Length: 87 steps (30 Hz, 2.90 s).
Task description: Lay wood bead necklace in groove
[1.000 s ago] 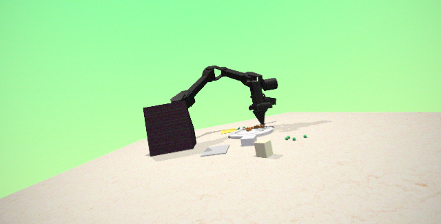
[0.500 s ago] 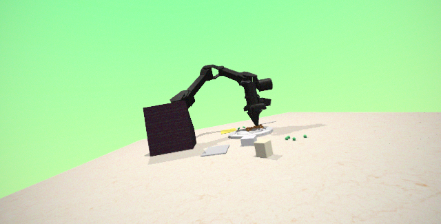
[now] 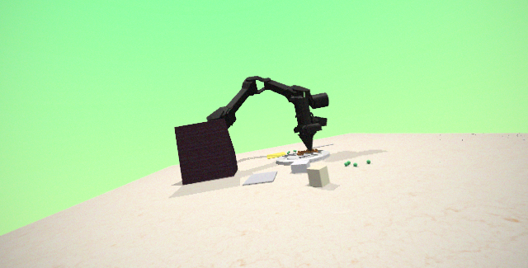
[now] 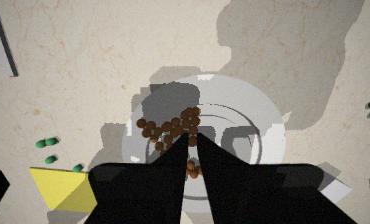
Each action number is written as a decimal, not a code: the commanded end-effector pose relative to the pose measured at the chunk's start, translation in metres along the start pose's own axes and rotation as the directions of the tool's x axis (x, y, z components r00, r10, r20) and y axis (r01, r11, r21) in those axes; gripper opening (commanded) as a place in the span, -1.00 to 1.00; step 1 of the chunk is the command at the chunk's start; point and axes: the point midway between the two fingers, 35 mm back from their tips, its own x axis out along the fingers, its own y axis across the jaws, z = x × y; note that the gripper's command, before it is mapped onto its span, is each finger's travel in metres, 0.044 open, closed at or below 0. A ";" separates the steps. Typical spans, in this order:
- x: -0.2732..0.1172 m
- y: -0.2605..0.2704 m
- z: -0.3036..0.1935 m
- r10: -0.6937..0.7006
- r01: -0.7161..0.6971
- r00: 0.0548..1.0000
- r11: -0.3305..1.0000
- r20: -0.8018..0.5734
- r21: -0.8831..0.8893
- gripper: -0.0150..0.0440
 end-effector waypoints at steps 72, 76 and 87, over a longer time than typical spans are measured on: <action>-0.032 0.059 -0.024 0.003 0.004 1.000 0.340 -0.006 0.941 0.36; -0.033 0.059 -0.025 0.003 0.004 1.000 0.326 -0.006 0.945 0.36; -0.033 0.059 -0.025 0.003 0.004 1.000 0.326 -0.006 0.945 0.36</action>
